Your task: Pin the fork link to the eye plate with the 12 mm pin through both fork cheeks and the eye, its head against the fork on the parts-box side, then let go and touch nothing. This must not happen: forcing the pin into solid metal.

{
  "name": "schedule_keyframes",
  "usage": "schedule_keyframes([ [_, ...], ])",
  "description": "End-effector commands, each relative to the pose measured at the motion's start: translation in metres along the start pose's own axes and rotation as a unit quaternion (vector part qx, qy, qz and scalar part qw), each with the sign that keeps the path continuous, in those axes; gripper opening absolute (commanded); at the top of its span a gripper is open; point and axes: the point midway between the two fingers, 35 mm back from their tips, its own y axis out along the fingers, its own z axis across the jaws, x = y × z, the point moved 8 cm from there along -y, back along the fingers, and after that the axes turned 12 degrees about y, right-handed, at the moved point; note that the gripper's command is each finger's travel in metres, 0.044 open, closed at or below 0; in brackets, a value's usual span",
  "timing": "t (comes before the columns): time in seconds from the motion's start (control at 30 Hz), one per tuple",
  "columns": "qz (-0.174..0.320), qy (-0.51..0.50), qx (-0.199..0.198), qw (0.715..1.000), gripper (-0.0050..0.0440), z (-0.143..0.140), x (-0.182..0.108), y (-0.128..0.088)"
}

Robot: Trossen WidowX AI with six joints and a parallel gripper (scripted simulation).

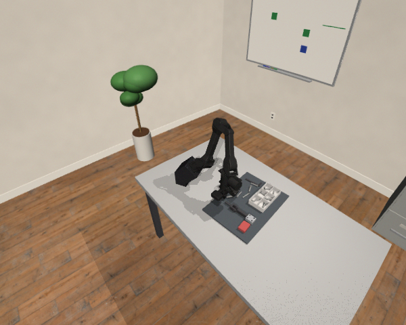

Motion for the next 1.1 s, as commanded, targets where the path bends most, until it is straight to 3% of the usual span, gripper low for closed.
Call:
schedule_keyframes([
  [0.0,0.003,0.0,0.001,1.0,0.0,0.0,-0.002,0.0],
  [0.37,0.003,0.0,0.001,1.0,0.0,-0.001,-0.004,0.03],
  [1.07,0.003,0.0,0.001,1.0,0.0,0.001,0.004,0.027],
])
